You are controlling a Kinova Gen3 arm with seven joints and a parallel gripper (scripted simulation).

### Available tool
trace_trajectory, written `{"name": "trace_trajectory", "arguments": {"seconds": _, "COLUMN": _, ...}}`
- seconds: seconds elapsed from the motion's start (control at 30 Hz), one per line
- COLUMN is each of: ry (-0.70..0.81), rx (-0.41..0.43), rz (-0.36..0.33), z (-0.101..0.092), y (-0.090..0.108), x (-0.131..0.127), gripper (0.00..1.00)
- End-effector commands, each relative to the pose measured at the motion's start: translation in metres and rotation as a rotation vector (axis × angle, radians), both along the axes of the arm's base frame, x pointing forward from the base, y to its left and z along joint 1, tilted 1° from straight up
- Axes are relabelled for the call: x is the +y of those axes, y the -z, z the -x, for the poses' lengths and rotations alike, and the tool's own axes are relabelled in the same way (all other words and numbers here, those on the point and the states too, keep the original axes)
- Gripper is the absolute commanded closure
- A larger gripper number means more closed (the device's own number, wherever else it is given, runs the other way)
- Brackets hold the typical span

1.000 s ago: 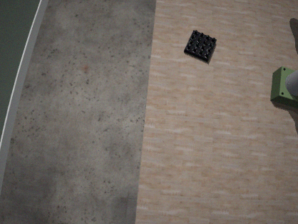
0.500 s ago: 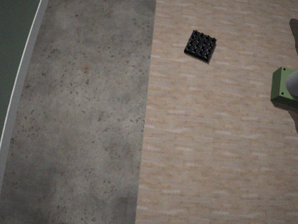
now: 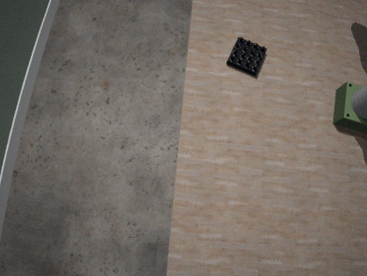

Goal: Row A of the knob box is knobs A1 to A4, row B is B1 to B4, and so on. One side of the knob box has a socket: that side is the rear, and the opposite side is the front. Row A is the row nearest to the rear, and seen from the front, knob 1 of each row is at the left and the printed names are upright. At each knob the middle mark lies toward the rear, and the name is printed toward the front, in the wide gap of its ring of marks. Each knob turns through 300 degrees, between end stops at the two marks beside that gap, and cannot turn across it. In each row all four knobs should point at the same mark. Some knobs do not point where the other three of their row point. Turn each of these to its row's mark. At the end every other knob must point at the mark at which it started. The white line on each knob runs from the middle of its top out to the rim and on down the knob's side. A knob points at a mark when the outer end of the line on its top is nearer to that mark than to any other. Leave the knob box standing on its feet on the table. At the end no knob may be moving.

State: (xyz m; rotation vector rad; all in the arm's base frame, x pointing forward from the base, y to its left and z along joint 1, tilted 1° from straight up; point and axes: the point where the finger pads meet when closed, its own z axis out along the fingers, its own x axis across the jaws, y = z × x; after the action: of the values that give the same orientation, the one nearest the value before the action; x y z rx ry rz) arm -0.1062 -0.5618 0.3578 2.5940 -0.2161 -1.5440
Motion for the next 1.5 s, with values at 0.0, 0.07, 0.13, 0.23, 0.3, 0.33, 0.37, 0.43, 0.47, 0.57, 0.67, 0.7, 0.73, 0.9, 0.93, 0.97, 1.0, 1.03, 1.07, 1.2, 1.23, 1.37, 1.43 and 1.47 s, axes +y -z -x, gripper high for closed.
{"name": "trace_trajectory", "arguments": {"seconds": 0.0, "ry": -0.023, "rx": -0.035, "rz": 0.034, "z": -0.02, "y": 0.013, "x": -0.003, "gripper": 0.0}}
{"name": "trace_trajectory", "arguments": {"seconds": 0.07, "ry": -0.029, "rx": -0.057, "rz": 0.053, "z": -0.032, "y": 0.023, "x": -0.003, "gripper": 0.0}}
{"name": "trace_trajectory", "arguments": {"seconds": 0.13, "ry": -0.035, "rx": -0.082, "rz": 0.073, "z": -0.045, "y": 0.033, "x": -0.003, "gripper": 0.0}}
{"name": "trace_trajectory", "arguments": {"seconds": 0.23, "ry": -0.039, "rx": -0.109, "rz": 0.095, "z": -0.059, "y": 0.044, "x": -0.002, "gripper": 0.0}}
{"name": "trace_trajectory", "arguments": {"seconds": 0.3, "ry": -0.041, "rx": -0.123, "rz": 0.104, "z": -0.067, "y": 0.052, "x": -0.001, "gripper": 0.0}}
{"name": "trace_trajectory", "arguments": {"seconds": 0.33, "ry": -0.043, "rx": -0.139, "rz": 0.117, "z": -0.075, "y": 0.058, "x": 0.0, "gripper": 0.0}}
{"name": "trace_trajectory", "arguments": {"seconds": 0.37, "ry": -0.044, "rx": -0.156, "rz": 0.129, "z": -0.083, "y": 0.064, "x": 0.001, "gripper": 0.0}}
{"name": "trace_trajectory", "arguments": {"seconds": 0.43, "ry": -0.044, "rx": -0.192, "rz": 0.154, "z": -0.101, "y": 0.077, "x": 0.004, "gripper": 0.0}}
{"name": "trace_trajectory", "arguments": {"seconds": 0.47, "ry": -0.044, "rx": -0.209, "rz": 0.166, "z": -0.11, "y": 0.084, "x": 0.006, "gripper": 0.0}}
{"name": "trace_trajectory", "arguments": {"seconds": 0.57, "ry": -0.039, "rx": -0.259, "rz": 0.197, "z": -0.135, "y": 0.102, "x": 0.012, "gripper": 0.0}}
{"name": "trace_trajectory", "arguments": {"seconds": 0.67, "ry": -0.03, "rx": -0.309, "rz": 0.227, "z": -0.16, "y": 0.12, "x": 0.02, "gripper": 0.0}}
{"name": "trace_trajectory", "arguments": {"seconds": 0.7, "ry": -0.026, "rx": -0.325, "rz": 0.237, "z": -0.168, "y": 0.126, "x": 0.023, "gripper": 0.0}}
{"name": "trace_trajectory", "arguments": {"seconds": 0.73, "ry": -0.022, "rx": -0.342, "rz": 0.246, "z": -0.177, "y": 0.132, "x": 0.027, "gripper": 0.0}}
{"name": "trace_trajectory", "arguments": {"seconds": 0.9, "ry": -0.026, "rx": -0.357, "rz": 0.243, "z": -0.185, "y": 0.138, "x": 0.03, "gripper": 0.0}}
{"name": "trace_trajectory", "arguments": {"seconds": 0.93, "ry": -0.026, "rx": -0.357, "rz": 0.243, "z": -0.185, "y": 0.138, "x": 0.03, "gripper": 0.0}}
{"name": "trace_trajectory", "arguments": {"seconds": 0.97, "ry": -0.026, "rx": -0.357, "rz": 0.243, "z": -0.185, "y": 0.138, "x": 0.03, "gripper": 0.0}}
{"name": "trace_trajectory", "arguments": {"seconds": 1.0, "ry": -0.027, "rx": -0.358, "rz": 0.245, "z": -0.186, "y": 0.137, "x": 0.029, "gripper": 0.0}}
{"name": "trace_trajectory", "arguments": {"seconds": 1.03, "ry": -0.028, "rx": -0.359, "rz": 0.246, "z": -0.186, "y": 0.137, "x": 0.029, "gripper": 0.0}}
{"name": "trace_trajectory", "arguments": {"seconds": 1.07, "ry": -0.019, "rx": -0.38, "rz": 0.255, "z": -0.196, "y": 0.145, "x": 0.035, "gripper": 0.0}}
{"name": "trace_trajectory", "arguments": {"seconds": 1.2, "ry": -0.019, "rx": -0.381, "rz": 0.257, "z": -0.197, "y": 0.145, "x": 0.035, "gripper": 0.0}}
{"name": "trace_trajectory", "arguments": {"seconds": 1.23, "ry": -0.02, "rx": -0.382, "rz": 0.258, "z": -0.197, "y": 0.145, "x": 0.034, "gripper": 0.0}}
{"name": "trace_trajectory", "arguments": {"seconds": 1.37, "ry": -0.01, "rx": -0.403, "rz": 0.268, "z": -0.208, "y": 0.153, "x": 0.041, "gripper": 0.0}}
{"name": "trace_trajectory", "arguments": {"seconds": 1.43, "ry": -0.01, "rx": -0.404, "rz": 0.268, "z": -0.208, "y": 0.153, "x": 0.041, "gripper": 0.0}}
{"name": "trace_trajectory", "arguments": {"seconds": 1.47, "ry": -0.01, "rx": -0.404, "rz": 0.269, "z": -0.208, "y": 0.153, "x": 0.041, "gripper": 0.0}}
